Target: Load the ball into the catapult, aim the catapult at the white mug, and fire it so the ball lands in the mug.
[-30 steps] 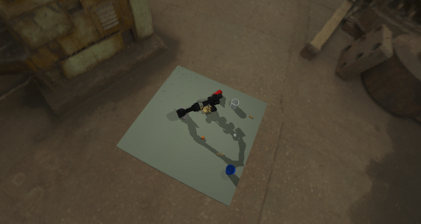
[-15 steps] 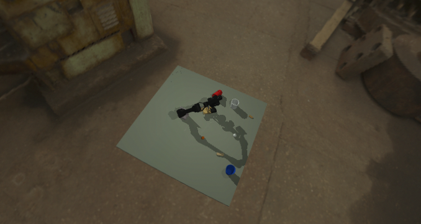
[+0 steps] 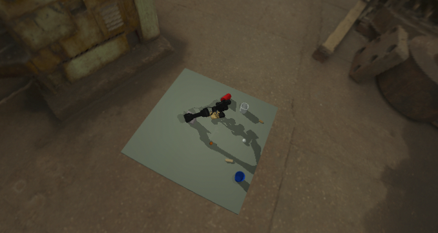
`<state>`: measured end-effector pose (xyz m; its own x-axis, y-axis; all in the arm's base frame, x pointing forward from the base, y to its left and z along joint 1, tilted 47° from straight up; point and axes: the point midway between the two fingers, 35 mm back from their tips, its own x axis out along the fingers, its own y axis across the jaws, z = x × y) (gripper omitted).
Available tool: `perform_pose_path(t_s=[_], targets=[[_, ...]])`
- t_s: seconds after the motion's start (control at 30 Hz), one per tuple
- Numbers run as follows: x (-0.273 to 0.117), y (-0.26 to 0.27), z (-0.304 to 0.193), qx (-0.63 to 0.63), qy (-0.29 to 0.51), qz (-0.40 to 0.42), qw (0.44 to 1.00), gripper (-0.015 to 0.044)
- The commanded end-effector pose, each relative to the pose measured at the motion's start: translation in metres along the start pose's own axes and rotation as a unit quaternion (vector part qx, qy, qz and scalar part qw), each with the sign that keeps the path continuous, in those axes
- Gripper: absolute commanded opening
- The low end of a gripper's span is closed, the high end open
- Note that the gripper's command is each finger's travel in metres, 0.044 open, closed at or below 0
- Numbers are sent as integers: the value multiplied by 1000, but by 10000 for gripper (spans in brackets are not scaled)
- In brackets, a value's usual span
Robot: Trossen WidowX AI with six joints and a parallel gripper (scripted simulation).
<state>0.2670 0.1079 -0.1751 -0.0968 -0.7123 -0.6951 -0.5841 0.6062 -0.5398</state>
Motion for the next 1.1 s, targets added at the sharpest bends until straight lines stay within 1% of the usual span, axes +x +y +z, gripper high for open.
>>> perform_pose_path(t_s=[0.0, 0.3, 0.37, 0.4, 0.5, 0.57, 0.7, 0.73, 0.83, 0.93, 1.07], targets=[[-1, 0, 0, 1, 0, 1, 1000, 131], [-1, 0, 0, 1, 0, 1, 1000, 367], [-11, 0, 2, 1, -1, 1, 1000, 420], [-24, 0, 3, 1, -1, 1, 1000, 440], [-76, 1, 2, 0, -1, 2, 1000, 440], [-98, 1, -1, -1, -1, 2, 1000, 440], [-101, 1, -1, -1, -1, 2, 1000, 440], [-85, 1, 2, -2, -4, -1, 1000, 440], [-85, 1, 2, -2, -4, -1, 1000, 440], [-97, 2, -3, -2, -7, -1, 1000, 440], [-94, 2, -2, -2, -7, -1, 1000, 440]])
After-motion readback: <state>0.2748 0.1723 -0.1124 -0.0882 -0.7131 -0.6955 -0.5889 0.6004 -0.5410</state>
